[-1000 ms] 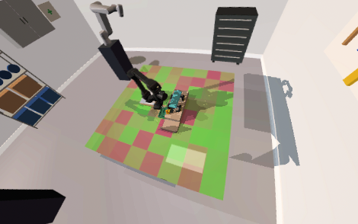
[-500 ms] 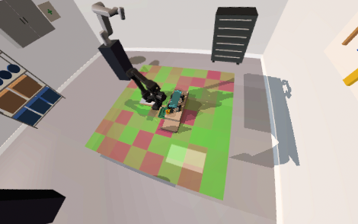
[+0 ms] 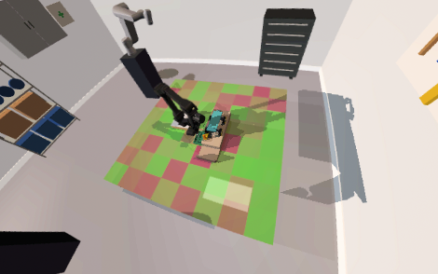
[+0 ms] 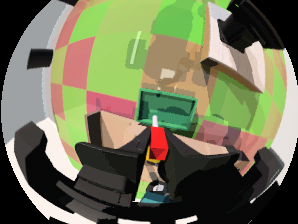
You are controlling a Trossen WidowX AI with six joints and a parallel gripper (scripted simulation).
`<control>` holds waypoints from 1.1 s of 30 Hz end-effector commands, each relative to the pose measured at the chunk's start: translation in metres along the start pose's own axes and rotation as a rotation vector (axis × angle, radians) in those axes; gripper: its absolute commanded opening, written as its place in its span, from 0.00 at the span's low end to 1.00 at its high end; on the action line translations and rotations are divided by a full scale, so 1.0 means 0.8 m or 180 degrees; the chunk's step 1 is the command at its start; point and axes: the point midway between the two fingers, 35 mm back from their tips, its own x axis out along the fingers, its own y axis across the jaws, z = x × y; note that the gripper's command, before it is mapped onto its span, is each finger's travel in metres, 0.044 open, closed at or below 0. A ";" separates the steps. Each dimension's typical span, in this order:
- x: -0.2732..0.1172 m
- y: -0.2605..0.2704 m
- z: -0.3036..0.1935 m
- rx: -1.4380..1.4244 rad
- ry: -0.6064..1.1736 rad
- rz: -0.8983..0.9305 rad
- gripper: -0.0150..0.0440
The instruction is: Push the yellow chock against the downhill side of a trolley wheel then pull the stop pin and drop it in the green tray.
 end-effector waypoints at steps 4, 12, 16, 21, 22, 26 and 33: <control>0.030 0.009 0.002 0.0011 -0.0024 0.0108 0.25; 0.058 0.019 0.006 0.0011 -0.0026 0.0112 0.25; 0.059 0.019 0.006 0.0011 -0.0026 0.0112 0.30; 0.058 0.016 0.005 0.0011 -0.0025 0.0111 0.52; 0.058 0.015 0.004 0.0011 -0.0025 0.0111 0.57; 0.058 0.012 0.003 0.0011 -0.0025 0.0110 0.58; 0.059 0.006 0.002 0.0011 -0.0025 0.0108 0.58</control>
